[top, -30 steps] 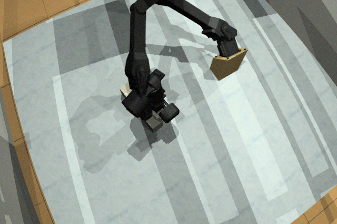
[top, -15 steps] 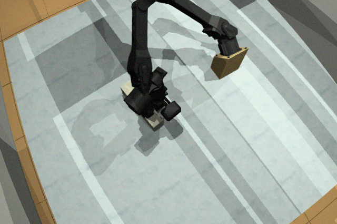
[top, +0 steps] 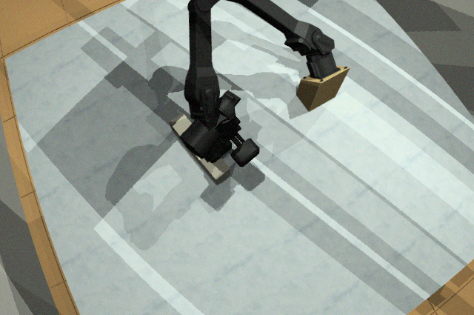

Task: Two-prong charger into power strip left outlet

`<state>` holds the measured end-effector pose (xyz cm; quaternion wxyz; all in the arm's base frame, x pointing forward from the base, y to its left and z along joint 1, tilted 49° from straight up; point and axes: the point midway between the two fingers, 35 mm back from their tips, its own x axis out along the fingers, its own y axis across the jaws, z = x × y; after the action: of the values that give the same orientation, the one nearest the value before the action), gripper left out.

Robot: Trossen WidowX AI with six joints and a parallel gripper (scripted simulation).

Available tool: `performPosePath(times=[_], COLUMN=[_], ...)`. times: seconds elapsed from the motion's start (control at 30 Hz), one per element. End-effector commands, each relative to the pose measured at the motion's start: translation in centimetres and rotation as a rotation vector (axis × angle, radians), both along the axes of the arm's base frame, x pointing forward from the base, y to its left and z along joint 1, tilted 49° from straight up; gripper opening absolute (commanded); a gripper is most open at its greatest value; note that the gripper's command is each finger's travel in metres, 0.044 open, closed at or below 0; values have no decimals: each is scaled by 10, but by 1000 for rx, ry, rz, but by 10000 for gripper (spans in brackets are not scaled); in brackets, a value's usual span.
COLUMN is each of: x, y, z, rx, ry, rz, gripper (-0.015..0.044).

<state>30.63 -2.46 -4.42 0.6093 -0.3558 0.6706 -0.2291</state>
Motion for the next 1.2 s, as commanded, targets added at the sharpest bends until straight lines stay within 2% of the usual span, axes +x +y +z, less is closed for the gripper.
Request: performPosePath(times=[0.0, 1.17], x=[-3, -39], y=[0, -7], z=[2, 4], rx=[-1, -1], ry=[-9, -9], rz=[1, 1], gripper=[440, 440])
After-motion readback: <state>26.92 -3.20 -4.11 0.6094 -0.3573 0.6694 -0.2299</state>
